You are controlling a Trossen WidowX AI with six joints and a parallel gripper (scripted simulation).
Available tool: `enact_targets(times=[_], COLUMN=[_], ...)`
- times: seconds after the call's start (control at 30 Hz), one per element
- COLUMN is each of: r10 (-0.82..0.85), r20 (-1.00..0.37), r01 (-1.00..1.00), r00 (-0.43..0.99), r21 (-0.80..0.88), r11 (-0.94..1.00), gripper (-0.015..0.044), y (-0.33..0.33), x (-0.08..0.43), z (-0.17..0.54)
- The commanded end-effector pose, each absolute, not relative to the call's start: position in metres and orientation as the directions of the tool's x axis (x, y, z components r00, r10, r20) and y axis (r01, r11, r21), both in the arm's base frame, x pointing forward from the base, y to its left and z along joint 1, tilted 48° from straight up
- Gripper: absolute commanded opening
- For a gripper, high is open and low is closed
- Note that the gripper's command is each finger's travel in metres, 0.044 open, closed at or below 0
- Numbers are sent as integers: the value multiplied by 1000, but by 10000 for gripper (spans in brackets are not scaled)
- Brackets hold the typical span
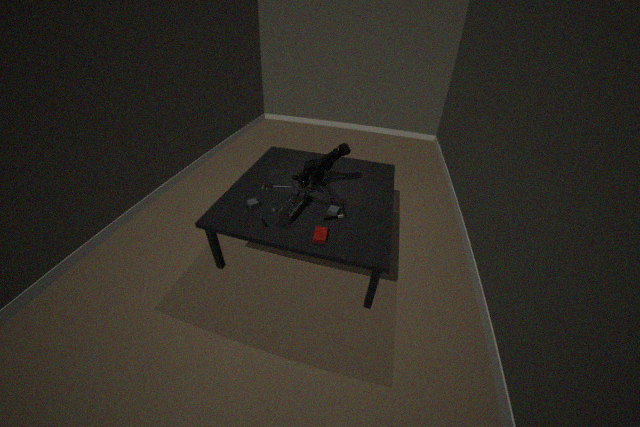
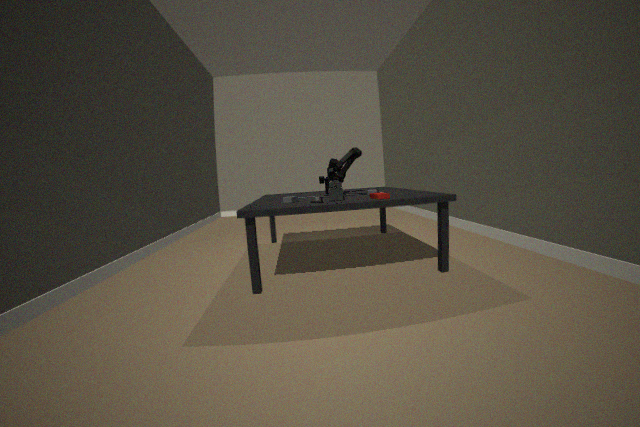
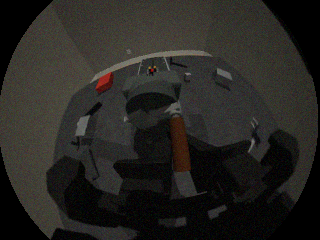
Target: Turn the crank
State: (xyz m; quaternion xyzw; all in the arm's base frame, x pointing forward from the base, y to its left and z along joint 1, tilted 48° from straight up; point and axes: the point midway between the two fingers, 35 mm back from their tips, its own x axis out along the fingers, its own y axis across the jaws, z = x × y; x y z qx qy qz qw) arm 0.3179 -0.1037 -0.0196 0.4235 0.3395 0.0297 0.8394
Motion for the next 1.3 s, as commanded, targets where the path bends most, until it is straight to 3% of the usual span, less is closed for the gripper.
enact_targets(times=[0.0, 1.27], r10=[335, 336], r20=[-559, -558], r01=[253, 253], r00=[759, 759], r21=[726, 728], r11=[639, 638], gripper=[0, 0], y=[-100, -66], x=[318, 326], z=[-28, -38])
